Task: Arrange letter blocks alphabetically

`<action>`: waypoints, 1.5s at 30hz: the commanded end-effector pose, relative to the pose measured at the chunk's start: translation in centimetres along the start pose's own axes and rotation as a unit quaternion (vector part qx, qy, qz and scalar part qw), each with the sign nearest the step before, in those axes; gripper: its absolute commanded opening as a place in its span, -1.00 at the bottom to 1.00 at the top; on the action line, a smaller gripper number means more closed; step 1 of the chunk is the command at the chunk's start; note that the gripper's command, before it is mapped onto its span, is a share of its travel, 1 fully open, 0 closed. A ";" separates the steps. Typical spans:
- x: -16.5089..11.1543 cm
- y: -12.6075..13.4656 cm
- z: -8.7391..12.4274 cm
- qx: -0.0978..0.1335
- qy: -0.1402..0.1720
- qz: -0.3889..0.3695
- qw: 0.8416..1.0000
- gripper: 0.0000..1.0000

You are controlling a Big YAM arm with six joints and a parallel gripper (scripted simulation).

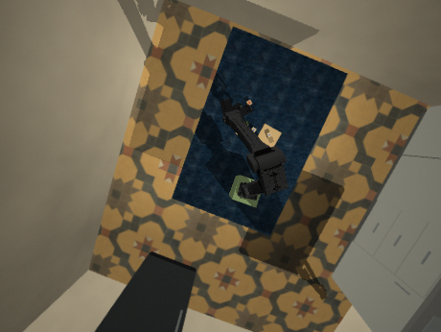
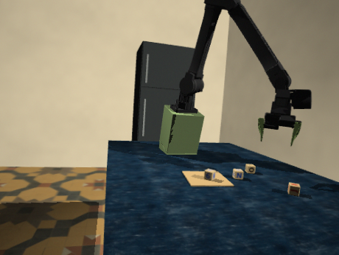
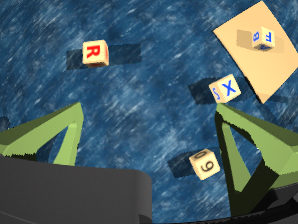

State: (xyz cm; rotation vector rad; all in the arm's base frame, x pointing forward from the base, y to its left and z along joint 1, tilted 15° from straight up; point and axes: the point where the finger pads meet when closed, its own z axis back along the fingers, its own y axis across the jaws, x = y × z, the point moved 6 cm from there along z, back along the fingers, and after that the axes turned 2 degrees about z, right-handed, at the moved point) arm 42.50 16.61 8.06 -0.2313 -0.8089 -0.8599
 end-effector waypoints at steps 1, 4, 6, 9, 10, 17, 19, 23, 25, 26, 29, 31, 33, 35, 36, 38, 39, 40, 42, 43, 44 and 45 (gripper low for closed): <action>-2.9 -2.4 3.2 0.013 0.000 -0.027 1.000 1.00; -5.1 -5.7 4.5 0.013 -0.002 -0.026 1.000 1.00; -5.7 -6.8 4.8 0.013 -0.003 -0.026 1.000 1.00; -6.3 -7.9 5.1 0.014 -0.004 -0.025 1.000 1.00; -5.5 -6.5 5.2 0.019 -0.004 -0.041 0.999 1.00; -6.2 -7.6 4.0 0.002 -0.005 -0.031 1.000 1.00; -6.2 -7.6 4.0 0.002 -0.005 -0.031 1.000 1.00; -6.2 -7.6 4.0 0.002 -0.005 -0.031 1.000 1.00; -6.2 -7.6 4.0 0.002 -0.005 -0.031 1.000 1.00; -6.2 -7.6 4.0 0.002 -0.005 -0.031 1.000 1.00; -6.2 -7.6 4.0 0.002 -0.005 -0.030 1.000 1.00; -6.2 -7.6 4.0 0.002 -0.005 -0.030 1.000 1.00; -6.2 -7.6 4.0 0.002 -0.005 -0.030 1.000 1.00; -6.2 -7.6 4.0 0.002 -0.005 -0.030 1.000 1.00; -6.2 -7.6 4.0 0.002 -0.005 -0.030 1.000 1.00; -6.2 -7.6 4.0 0.002 -0.005 -0.030 1.000 1.00; -6.2 -7.6 4.0 0.002 -0.005 -0.030 1.000 1.00; -6.2 -7.6 4.0 0.002 -0.005 -0.030 1.000 1.00; -6.2 -7.6 4.0 0.002 -0.005 -0.030 1.000 1.00; -6.2 -7.6 4.0 0.002 -0.005 -0.030 1.000 1.00; -6.2 -7.6 4.0 0.002 -0.005 -0.030 1.000 1.00; -6.2 -7.6 4.0 0.002 -0.005 -0.030 1.000 1.00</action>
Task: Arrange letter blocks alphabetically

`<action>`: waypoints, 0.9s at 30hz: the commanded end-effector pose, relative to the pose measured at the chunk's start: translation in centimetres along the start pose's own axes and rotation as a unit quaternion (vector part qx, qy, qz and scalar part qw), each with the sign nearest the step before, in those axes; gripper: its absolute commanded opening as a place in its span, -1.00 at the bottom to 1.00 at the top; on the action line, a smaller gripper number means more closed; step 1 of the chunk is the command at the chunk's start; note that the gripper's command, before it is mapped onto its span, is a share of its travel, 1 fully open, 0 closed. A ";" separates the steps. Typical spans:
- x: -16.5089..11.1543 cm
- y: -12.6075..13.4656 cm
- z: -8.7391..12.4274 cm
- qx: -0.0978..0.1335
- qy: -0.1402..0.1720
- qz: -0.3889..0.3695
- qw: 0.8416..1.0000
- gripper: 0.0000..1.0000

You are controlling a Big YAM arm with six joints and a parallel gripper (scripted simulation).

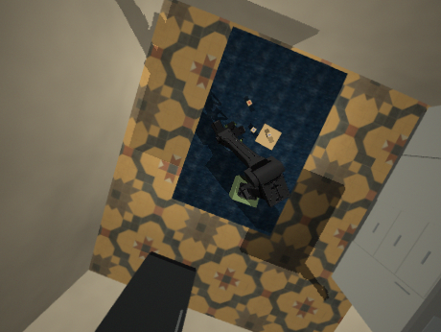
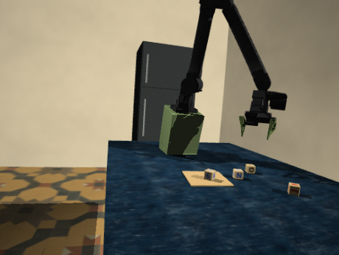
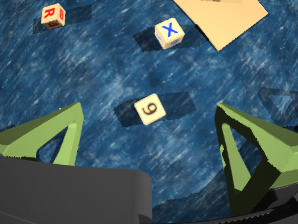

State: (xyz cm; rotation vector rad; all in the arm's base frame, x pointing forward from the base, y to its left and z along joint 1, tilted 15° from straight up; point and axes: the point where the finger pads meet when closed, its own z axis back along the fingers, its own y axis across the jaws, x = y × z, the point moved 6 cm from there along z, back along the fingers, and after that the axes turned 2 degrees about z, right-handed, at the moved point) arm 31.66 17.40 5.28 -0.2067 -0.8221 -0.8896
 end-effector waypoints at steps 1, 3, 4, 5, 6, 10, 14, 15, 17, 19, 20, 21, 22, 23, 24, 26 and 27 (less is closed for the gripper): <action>0.4 0.4 -0.3 -0.004 -0.004 -0.011 1.000 1.00; 0.4 0.4 -0.3 -0.004 -0.004 -0.011 1.000 1.00; 0.4 0.4 -0.3 -0.004 -0.004 -0.011 1.000 1.00; 0.4 0.4 -0.3 -0.004 -0.004 -0.011 1.000 1.00; 0.4 0.4 -0.3 -0.004 -0.004 -0.011 1.000 1.00; 0.4 0.4 -0.3 -0.004 -0.004 -0.011 1.000 1.00; 0.4 0.4 -0.3 -0.004 -0.004 -0.011 1.000 1.00; 0.4 0.4 -0.3 -0.004 -0.004 -0.011 1.000 1.00; 0.4 0.4 -0.3 -0.004 -0.004 -0.011 1.000 1.00; 1.4 0.2 -0.2 0.006 0.000 -0.013 1.000 1.00; 2.2 0.0 -0.9 0.005 0.001 -0.013 1.000 1.00; 3.6 -0.3 -1.9 0.005 0.002 -0.014 1.000 1.00; 5.1 -0.8 -3.1 0.005 0.002 -0.014 1.000 1.00; 5.1 -0.8 -3.1 0.005 0.002 -0.014 1.000 1.00; 6.7 -1.4 -4.2 0.006 0.000 -0.014 1.000 1.00; 6.7 -1.4 -4.2 0.006 0.000 -0.014 1.000 1.00; 6.7 -1.4 -4.2 0.006 0.000 -0.014 1.000 1.00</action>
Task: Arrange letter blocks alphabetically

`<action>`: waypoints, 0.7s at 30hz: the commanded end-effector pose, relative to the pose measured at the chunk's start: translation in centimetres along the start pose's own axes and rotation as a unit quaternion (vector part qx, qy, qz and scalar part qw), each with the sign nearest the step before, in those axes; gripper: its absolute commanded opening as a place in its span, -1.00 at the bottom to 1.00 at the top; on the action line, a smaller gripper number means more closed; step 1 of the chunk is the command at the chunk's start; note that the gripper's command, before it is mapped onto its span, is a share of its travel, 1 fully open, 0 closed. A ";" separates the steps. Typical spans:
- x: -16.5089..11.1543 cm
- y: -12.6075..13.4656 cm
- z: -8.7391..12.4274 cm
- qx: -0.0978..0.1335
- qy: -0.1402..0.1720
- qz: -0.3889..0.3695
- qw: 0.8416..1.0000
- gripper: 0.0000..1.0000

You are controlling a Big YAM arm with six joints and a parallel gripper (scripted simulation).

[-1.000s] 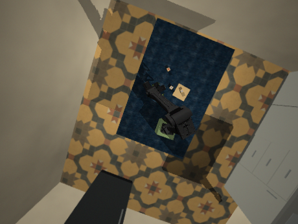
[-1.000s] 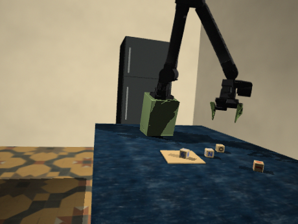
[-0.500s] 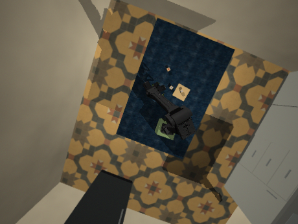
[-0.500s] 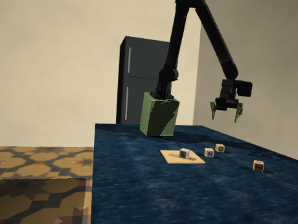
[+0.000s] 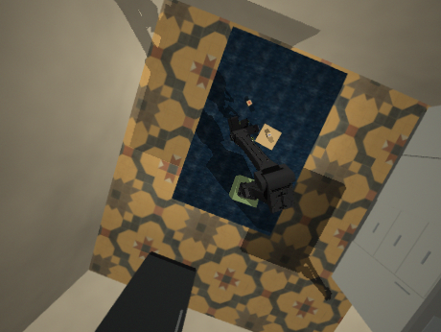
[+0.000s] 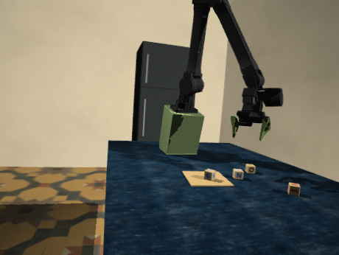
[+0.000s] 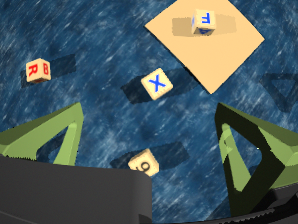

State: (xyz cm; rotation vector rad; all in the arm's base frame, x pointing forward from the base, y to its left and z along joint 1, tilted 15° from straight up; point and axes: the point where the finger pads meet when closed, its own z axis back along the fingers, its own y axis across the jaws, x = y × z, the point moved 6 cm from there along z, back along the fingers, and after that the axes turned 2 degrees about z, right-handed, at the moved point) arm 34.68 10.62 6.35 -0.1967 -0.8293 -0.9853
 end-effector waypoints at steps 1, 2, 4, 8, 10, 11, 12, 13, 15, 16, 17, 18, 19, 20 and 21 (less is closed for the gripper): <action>0.7 0.5 0.0 0.019 0.003 0.031 0.999 1.00; 2.1 0.0 -0.9 0.021 0.000 0.031 0.999 1.00; 3.5 -0.5 -1.7 0.022 -0.004 0.032 0.999 1.00; 2.9 -0.9 -2.4 0.011 -0.001 0.042 0.999 1.00; 2.2 -0.6 -1.9 0.019 0.001 0.051 0.999 1.00; 2.2 -0.6 -1.9 0.019 0.001 0.051 0.999 1.00; 2.4 -0.3 -1.9 0.020 0.000 0.048 0.999 1.00; 2.5 -0.3 -2.0 0.019 0.000 0.047 0.999 1.00; 2.5 -0.4 -2.0 0.016 0.001 0.050 0.999 1.00; 2.5 -0.4 -2.0 0.016 0.001 0.050 0.999 1.00; 2.5 -0.4 -2.0 0.016 0.001 0.050 0.999 1.00; 2.5 -0.4 -2.0 0.016 0.001 0.050 0.999 1.00; 2.5 -0.4 -2.0 0.016 0.001 0.050 0.999 1.00; 2.5 -0.4 -2.0 0.016 0.001 0.050 0.999 1.00; 2.5 -0.4 -2.0 0.016 0.001 0.050 0.999 1.00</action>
